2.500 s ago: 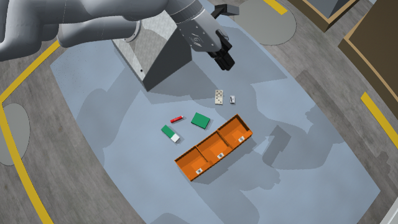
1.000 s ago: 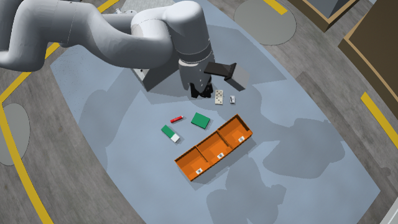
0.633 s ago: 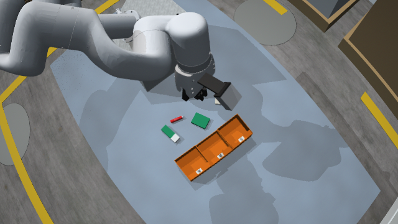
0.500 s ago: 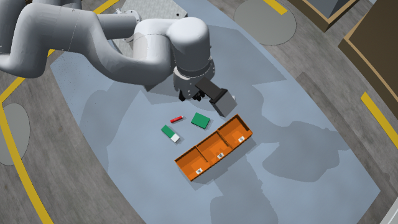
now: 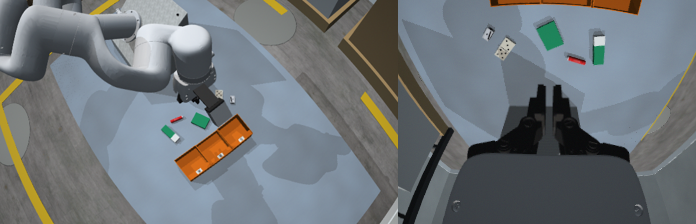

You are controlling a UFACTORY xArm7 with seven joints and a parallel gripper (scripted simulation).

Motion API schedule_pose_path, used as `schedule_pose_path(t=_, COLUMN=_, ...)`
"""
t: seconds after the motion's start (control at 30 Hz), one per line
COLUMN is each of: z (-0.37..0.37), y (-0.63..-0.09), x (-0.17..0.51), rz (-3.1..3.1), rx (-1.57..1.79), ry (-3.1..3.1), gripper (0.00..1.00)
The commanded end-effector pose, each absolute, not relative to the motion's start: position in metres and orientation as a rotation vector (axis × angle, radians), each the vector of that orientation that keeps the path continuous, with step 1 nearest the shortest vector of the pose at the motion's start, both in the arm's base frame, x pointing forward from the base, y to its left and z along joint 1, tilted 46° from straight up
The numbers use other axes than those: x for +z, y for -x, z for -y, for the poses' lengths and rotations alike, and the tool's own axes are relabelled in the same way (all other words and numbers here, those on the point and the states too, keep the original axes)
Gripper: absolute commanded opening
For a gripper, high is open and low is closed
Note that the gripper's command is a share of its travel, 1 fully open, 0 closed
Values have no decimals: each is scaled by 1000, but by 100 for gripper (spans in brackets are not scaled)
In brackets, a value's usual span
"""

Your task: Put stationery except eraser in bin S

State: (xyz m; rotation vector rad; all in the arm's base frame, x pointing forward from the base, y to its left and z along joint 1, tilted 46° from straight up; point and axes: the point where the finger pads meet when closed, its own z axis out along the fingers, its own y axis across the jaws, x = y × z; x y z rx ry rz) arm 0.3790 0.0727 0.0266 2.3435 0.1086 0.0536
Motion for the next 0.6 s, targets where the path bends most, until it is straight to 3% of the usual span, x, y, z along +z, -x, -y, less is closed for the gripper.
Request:
schedule_pose_path(t=0.0, z=-47, y=-401, x=26, rz=-63, rx=74, ry=-2347, gripper=7)
schedule_pose_path(t=0.57, z=51, y=-479, x=23, rz=-64, rx=74, ry=-2346, gripper=7)
